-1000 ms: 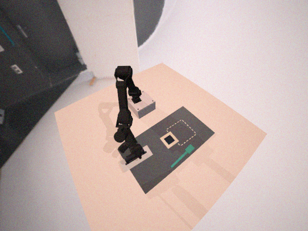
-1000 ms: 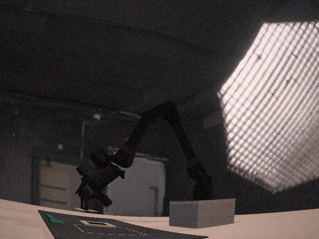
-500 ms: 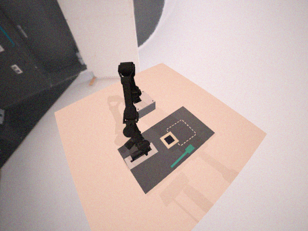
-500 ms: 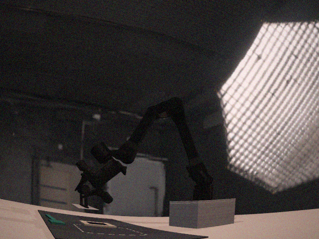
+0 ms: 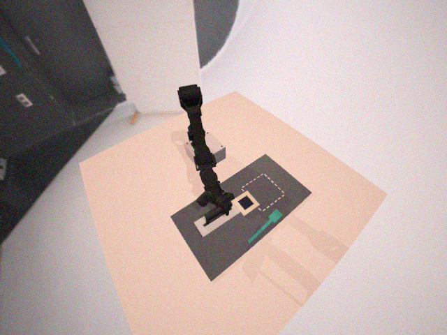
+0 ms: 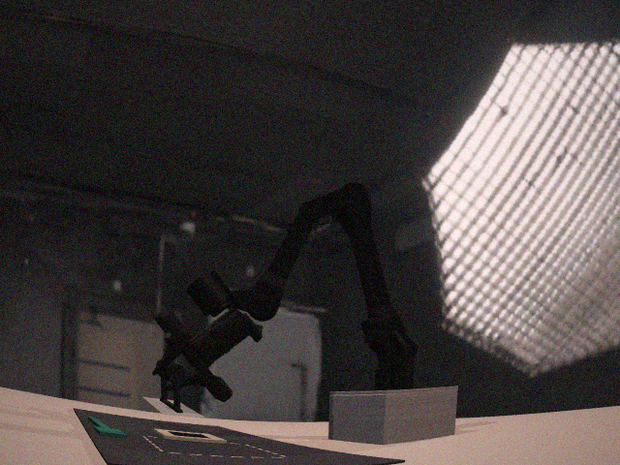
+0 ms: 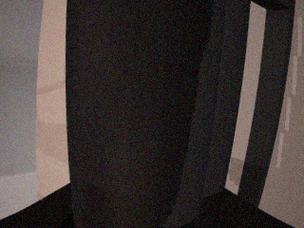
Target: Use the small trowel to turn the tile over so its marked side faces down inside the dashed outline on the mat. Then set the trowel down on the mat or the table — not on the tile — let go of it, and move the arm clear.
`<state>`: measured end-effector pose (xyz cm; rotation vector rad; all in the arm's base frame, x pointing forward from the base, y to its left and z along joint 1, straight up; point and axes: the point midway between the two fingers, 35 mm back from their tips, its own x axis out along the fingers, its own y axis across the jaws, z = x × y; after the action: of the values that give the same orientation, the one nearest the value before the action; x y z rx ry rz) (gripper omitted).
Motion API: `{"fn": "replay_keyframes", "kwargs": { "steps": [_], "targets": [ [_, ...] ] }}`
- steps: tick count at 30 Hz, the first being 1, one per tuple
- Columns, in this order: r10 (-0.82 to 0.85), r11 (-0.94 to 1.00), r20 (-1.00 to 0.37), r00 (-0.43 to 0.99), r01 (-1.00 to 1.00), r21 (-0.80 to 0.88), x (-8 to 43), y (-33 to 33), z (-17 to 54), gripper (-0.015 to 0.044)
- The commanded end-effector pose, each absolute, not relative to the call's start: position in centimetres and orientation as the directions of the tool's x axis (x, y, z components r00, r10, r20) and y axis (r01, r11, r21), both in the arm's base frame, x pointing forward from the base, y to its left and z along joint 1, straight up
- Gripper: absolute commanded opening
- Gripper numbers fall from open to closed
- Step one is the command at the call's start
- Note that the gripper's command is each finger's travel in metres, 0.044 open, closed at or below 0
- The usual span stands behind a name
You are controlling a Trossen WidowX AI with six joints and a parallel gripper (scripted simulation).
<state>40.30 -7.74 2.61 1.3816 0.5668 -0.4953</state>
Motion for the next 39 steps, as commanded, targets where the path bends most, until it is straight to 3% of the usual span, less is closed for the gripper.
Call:
{"fn": "replay_keyframes", "kwargs": {
  "steps": [1,39],
  "targets": [
    [-0.012,0.127,-0.623,0.782,0.619,0.775,40.4,-7.8,2.9,0.0],
    [-0.011,0.126,-0.625,0.781,0.621,0.774,40.4,-5.9,-1.0,0.0]
  ]
}}
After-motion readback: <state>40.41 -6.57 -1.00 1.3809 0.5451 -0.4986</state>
